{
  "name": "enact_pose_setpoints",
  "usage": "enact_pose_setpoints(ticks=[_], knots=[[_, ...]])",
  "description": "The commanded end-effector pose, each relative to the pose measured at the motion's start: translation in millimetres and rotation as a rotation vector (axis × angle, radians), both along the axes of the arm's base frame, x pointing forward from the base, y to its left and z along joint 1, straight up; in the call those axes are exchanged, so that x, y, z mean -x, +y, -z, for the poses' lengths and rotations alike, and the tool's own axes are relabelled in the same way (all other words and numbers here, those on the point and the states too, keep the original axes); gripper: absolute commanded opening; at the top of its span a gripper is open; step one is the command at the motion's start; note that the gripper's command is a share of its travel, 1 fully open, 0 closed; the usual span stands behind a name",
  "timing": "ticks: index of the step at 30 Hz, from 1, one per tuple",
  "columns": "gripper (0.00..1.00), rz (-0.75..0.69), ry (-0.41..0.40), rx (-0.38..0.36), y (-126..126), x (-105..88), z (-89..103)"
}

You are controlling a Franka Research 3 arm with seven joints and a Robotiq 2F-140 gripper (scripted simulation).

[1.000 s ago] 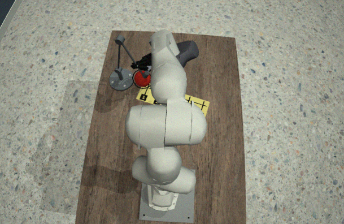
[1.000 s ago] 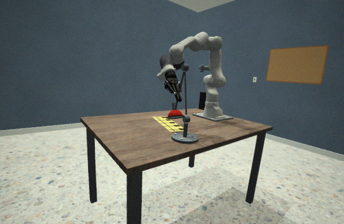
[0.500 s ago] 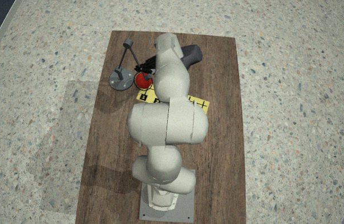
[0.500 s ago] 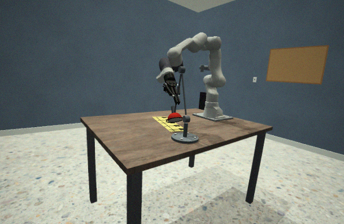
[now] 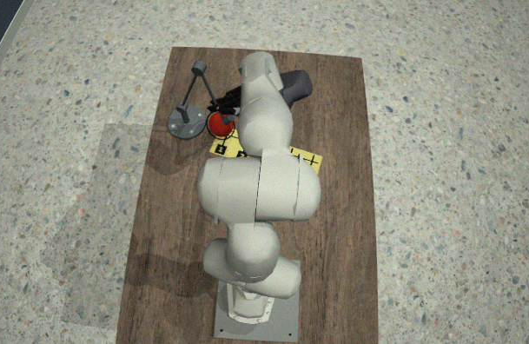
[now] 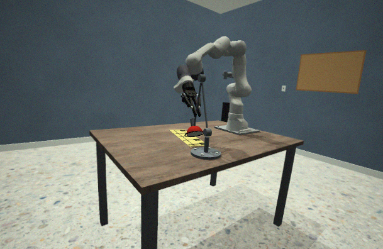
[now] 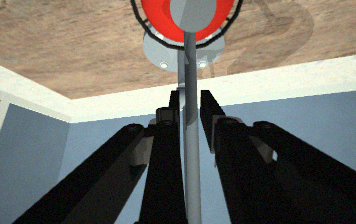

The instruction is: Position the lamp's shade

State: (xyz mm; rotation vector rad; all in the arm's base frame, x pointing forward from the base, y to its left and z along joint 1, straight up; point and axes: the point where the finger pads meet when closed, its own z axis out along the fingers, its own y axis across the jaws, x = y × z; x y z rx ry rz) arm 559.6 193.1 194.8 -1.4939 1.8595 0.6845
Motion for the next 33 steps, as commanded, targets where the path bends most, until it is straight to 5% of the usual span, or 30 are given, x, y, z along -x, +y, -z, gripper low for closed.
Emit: enact_pose_setpoints(ticks=[1,33], knots=[[1.0,0.001,0.0,0.004,-4.2,0.5,4.4],[1.0,0.002,0.001,0.0,-1.2,0.1,1.0]])
